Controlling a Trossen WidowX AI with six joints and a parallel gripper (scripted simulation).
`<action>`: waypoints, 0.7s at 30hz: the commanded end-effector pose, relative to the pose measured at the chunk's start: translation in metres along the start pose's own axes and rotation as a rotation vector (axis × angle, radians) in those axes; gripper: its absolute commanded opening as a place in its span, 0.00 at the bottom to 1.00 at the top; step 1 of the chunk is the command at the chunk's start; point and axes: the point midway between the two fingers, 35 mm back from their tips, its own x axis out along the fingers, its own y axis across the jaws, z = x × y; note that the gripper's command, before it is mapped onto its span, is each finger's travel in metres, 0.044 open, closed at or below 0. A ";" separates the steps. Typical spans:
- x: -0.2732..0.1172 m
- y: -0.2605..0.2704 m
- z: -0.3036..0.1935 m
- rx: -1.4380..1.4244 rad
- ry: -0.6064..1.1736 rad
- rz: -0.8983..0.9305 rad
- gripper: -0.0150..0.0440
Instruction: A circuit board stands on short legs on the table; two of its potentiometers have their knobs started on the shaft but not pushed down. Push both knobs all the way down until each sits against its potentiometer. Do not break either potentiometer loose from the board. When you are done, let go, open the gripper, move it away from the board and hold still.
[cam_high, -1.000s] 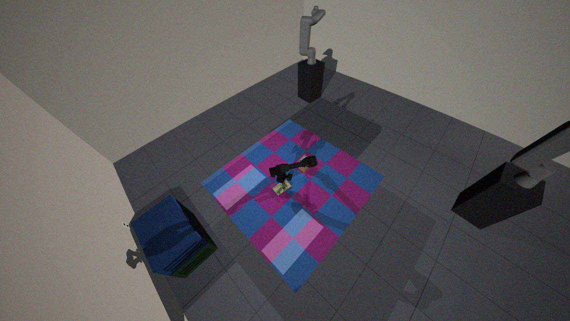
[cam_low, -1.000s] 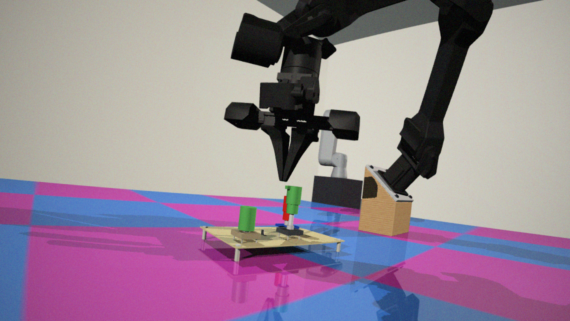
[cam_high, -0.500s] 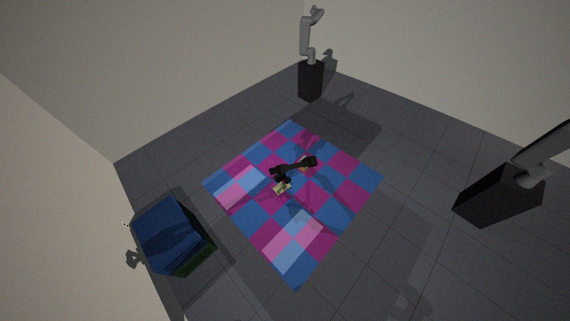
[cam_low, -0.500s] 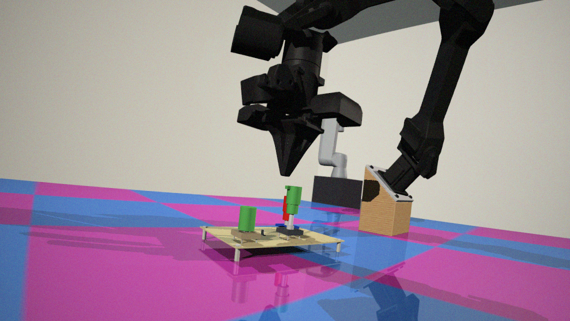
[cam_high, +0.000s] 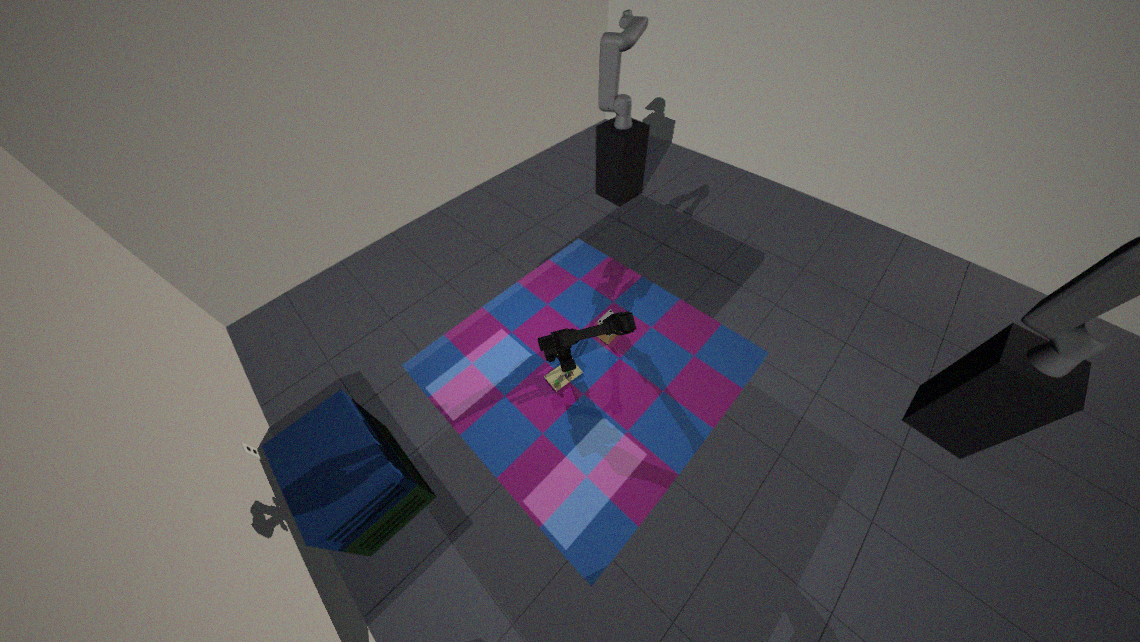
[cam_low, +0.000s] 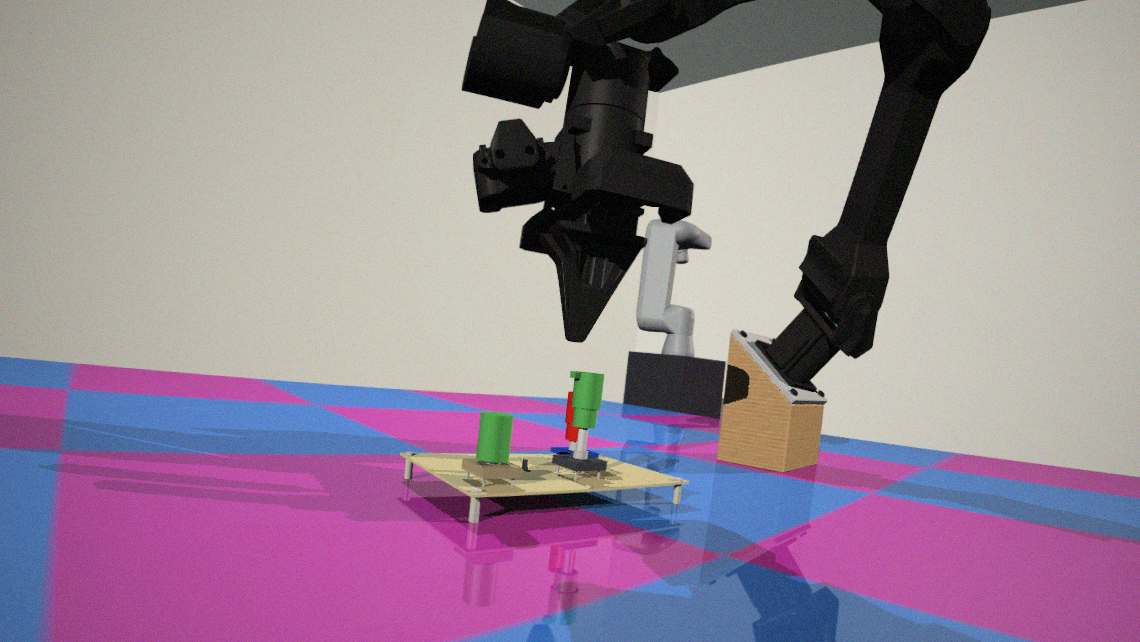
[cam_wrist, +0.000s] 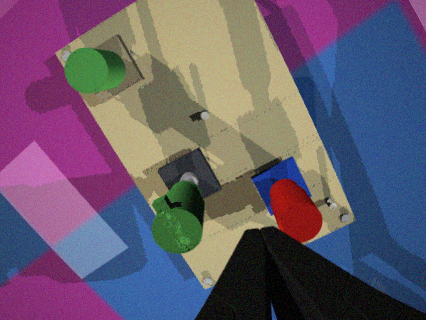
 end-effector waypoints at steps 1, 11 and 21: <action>-0.002 0.002 0.000 0.118 0.001 -0.004 0.25; -0.007 0.008 0.000 0.465 0.005 -0.009 0.25; -0.012 0.013 0.000 0.812 0.008 -0.016 0.25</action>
